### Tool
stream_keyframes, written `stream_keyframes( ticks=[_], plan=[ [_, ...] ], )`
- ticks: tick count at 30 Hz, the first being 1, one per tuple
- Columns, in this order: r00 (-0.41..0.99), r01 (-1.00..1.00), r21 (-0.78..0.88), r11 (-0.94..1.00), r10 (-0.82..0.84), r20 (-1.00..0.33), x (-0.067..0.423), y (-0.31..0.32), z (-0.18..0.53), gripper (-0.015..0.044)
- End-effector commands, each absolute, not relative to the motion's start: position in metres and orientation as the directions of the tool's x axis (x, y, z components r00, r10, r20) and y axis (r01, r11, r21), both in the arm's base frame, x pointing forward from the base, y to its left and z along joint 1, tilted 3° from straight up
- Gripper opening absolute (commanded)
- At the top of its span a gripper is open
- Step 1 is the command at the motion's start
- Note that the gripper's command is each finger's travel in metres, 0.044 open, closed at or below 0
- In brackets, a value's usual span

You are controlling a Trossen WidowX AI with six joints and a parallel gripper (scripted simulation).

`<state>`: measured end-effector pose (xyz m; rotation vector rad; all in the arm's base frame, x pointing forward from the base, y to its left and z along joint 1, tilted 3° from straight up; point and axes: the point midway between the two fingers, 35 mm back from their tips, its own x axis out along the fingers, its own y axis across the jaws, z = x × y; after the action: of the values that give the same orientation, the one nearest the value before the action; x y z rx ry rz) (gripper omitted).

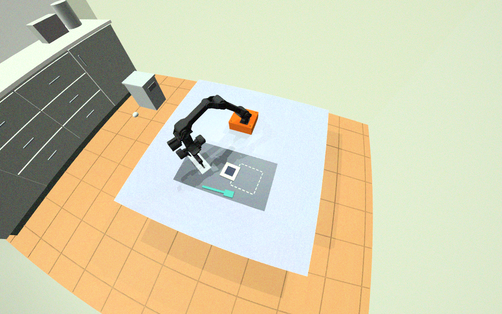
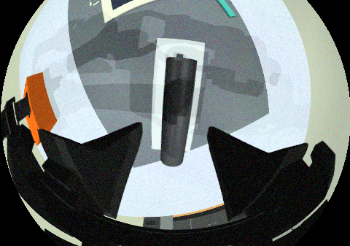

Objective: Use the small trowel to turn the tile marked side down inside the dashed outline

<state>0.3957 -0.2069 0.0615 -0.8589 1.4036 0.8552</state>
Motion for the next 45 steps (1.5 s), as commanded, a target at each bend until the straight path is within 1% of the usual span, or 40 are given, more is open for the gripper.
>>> stream_keyframes(
  ticks=[1,31,36,38,45],
  plan=[
    [-0.007,-0.882,0.004,0.472,-0.006,-1.0,0.396,-0.209,0.061,0.027],
    [-0.007,-0.882,0.004,0.472,-0.006,-1.0,0.396,-0.209,0.017,0.027],
    [-0.007,-0.882,0.004,0.472,-0.006,-1.0,0.396,-0.209,0.017,0.0139],
    [-0.007,-0.882,0.004,0.472,-0.006,-1.0,0.396,-0.209,0.017,0.013],
    [-0.007,-0.882,0.004,0.472,-0.006,-1.0,0.396,-0.209,0.017,0.013]
  ],
)
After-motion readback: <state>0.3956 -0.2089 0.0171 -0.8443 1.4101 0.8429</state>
